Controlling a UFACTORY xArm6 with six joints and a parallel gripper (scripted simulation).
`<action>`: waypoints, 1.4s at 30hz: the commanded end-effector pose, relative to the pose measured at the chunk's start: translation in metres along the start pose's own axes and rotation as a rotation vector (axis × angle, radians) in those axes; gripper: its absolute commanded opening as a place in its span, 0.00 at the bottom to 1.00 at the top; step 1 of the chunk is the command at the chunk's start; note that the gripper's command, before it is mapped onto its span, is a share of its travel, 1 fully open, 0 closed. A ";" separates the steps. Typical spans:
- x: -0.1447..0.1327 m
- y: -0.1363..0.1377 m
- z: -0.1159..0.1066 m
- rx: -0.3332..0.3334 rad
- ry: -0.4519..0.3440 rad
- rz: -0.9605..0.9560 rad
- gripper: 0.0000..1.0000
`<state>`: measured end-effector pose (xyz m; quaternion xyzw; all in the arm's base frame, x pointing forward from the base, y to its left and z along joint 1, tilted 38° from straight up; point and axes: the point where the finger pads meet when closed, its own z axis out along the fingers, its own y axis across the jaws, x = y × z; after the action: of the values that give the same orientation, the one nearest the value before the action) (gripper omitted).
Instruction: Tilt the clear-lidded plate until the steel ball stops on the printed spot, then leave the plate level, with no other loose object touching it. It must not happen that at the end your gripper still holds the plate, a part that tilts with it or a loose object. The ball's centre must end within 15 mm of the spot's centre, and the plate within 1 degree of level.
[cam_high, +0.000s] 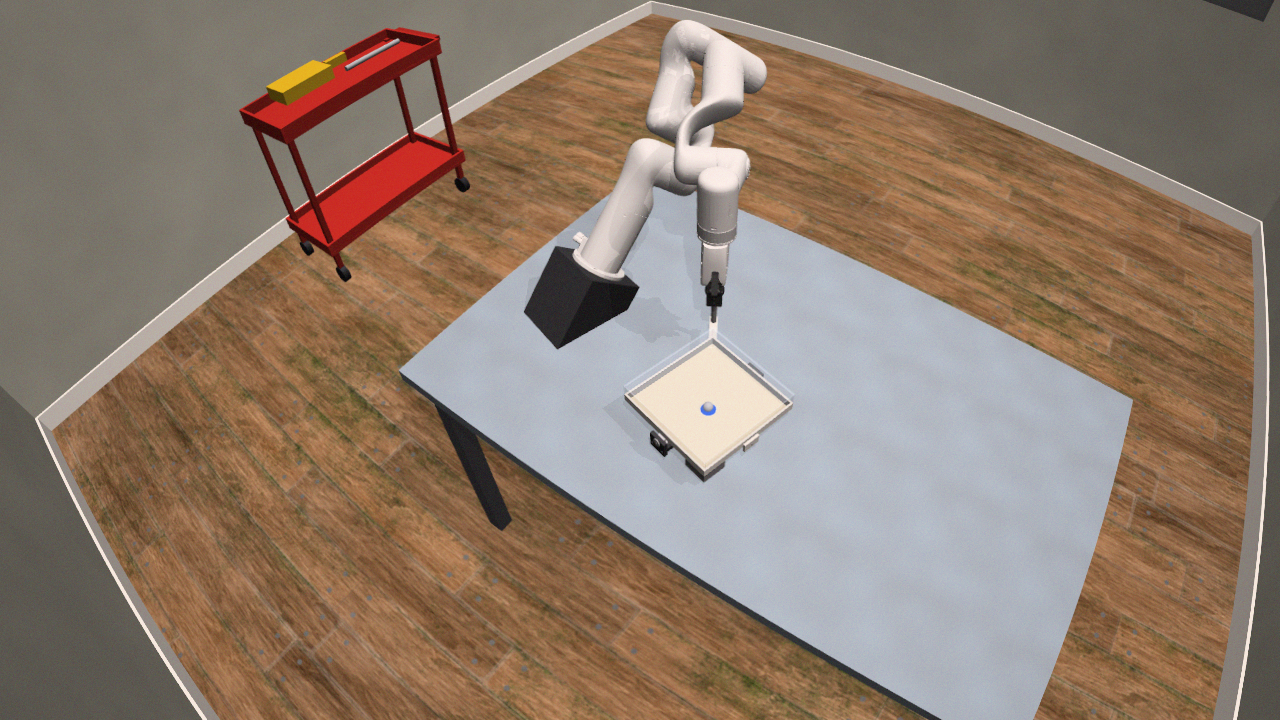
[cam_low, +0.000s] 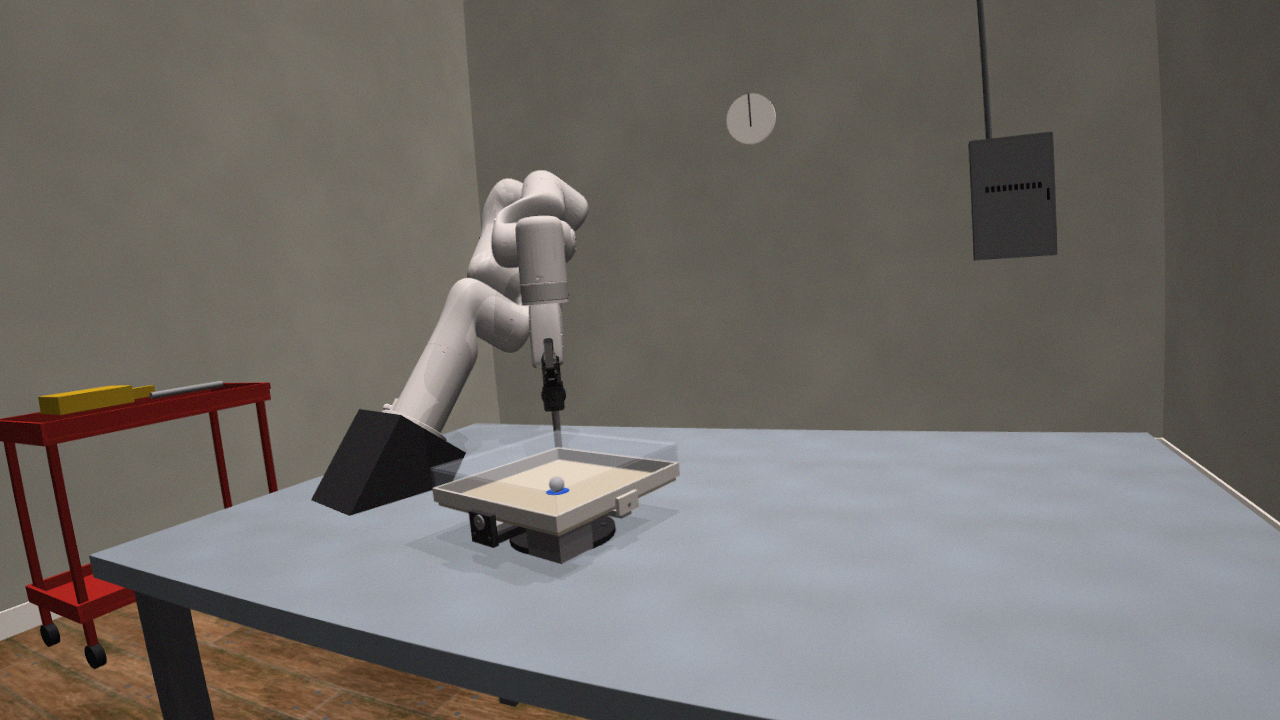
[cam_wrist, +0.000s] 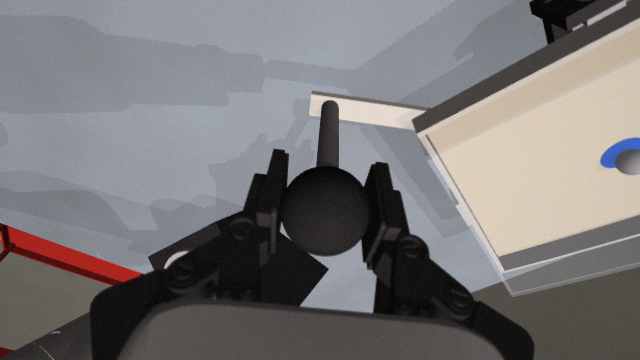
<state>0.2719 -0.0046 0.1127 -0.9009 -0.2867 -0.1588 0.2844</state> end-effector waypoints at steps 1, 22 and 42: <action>0.001 0.000 0.001 -0.002 0.001 -0.001 0.00; 0.001 0.001 -0.002 -0.002 0.001 -0.001 0.00; 0.000 0.000 0.001 -0.002 0.001 -0.001 0.00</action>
<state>0.2719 -0.0032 0.1119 -0.9009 -0.2869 -0.1591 0.2841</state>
